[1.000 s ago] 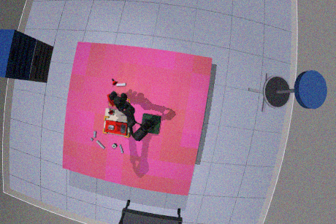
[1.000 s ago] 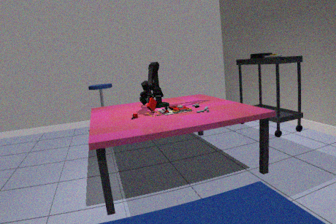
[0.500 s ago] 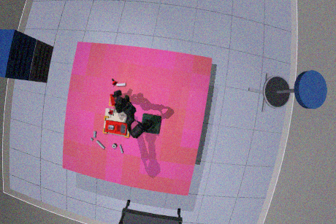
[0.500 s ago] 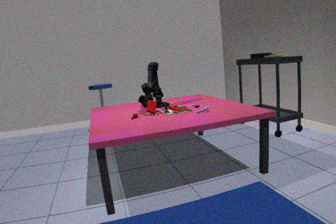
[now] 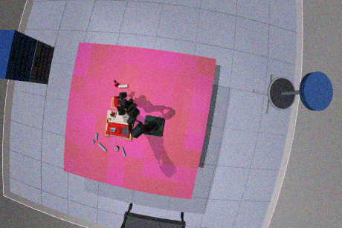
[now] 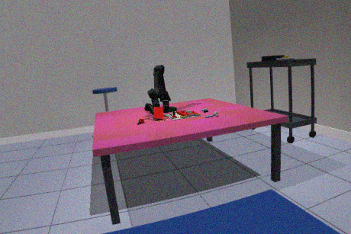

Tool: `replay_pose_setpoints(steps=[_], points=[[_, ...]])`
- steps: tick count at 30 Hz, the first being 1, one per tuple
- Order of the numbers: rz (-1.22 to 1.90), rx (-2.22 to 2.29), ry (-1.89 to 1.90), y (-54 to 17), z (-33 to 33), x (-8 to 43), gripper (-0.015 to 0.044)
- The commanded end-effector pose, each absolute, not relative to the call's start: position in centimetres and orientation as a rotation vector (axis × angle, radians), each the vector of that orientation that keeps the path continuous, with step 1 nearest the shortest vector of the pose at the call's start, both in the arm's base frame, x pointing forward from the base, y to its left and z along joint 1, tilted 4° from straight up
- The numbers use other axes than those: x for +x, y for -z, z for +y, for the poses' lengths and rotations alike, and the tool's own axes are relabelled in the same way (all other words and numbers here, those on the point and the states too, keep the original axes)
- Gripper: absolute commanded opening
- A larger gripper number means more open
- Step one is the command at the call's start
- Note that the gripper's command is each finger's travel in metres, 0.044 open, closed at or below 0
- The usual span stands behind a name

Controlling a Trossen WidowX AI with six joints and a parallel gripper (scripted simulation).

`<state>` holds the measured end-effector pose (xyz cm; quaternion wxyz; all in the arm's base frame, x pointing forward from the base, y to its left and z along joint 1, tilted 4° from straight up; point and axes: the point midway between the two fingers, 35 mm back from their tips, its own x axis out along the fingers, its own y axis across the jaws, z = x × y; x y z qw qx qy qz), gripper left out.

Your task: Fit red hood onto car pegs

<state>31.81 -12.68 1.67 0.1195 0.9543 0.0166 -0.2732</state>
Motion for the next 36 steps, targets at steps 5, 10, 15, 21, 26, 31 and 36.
replay_pose_setpoints(steps=[5, 10, 15, 21, 26, 31, 36], points=[[0.046, 2.795, 0.799, -1.7, -12.7, 31.8, 0.0184], [0.046, 2.795, 0.799, -1.7, -12.7, 31.8, 0.0315], [0.046, 2.795, 0.799, -1.7, -12.7, 31.8, 0.044], [0.036, 2.819, 0.812, -2.9, -13.1, 31.1, 0.044], [0.016, 2.87, 0.835, -5.5, -13.7, 29.4, 0.044], [-0.007, 2.926, 0.855, -7.9, -13.7, 27.2, 0.044], [-0.032, 2.984, 0.871, -10.1, -13.1, 24.8, 0.044]])
